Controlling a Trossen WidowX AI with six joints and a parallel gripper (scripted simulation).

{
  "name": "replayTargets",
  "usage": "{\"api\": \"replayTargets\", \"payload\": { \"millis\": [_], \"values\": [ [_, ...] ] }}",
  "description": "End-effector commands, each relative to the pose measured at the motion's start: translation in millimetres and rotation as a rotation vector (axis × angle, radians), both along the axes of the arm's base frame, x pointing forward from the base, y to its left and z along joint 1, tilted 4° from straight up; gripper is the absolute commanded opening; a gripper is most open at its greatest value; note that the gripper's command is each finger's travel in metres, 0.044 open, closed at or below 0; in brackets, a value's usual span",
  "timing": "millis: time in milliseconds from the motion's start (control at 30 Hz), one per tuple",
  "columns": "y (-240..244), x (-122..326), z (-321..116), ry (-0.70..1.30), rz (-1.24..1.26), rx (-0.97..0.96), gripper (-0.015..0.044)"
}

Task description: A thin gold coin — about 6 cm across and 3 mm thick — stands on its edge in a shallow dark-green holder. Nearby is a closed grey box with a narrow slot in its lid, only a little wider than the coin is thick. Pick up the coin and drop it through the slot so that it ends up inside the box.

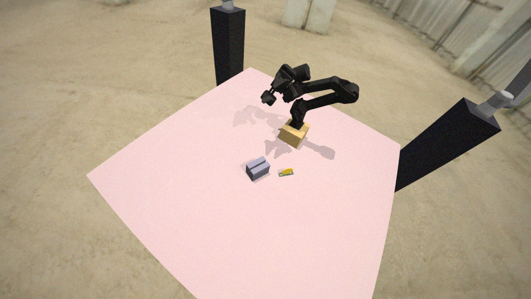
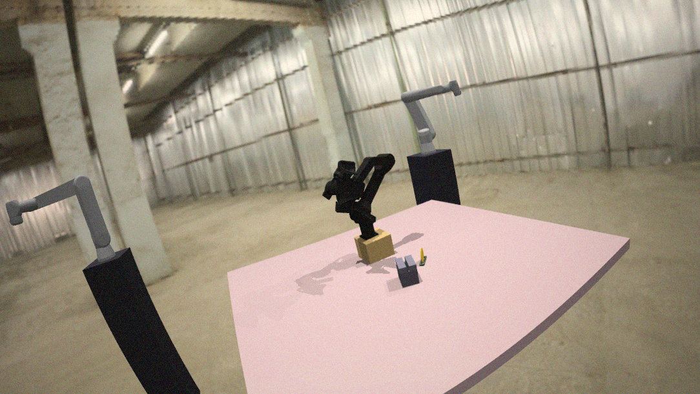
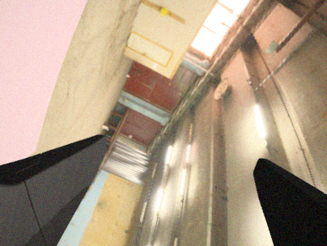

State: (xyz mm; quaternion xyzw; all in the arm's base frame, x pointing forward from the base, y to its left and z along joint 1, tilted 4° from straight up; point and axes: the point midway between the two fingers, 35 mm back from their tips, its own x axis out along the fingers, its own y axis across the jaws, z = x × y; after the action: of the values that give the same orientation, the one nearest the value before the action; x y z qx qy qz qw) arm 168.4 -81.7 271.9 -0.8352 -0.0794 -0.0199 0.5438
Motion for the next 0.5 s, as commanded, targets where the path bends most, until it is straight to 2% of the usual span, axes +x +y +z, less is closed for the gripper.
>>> {"api": "replayTargets", "payload": {
  "millis": [0, 100, 267, 333, 467],
  "values": [
    [-0.2, 0.4, 0.4, -0.001, 0.003, 0.010, 0.0374],
    [-3.5, 7.4, 5.5, -0.013, 0.042, 0.159, 0.0295],
    [-16.2, 36.0, 15.2, 0.007, 0.150, 0.646, 0.0164],
    [-20.4, 52.5, 15.3, 0.035, 0.183, 0.840, 0.0161],
    [-22.3, 70.3, 12.3, 0.074, 0.204, 1.017, 0.0161]
  ]
}}
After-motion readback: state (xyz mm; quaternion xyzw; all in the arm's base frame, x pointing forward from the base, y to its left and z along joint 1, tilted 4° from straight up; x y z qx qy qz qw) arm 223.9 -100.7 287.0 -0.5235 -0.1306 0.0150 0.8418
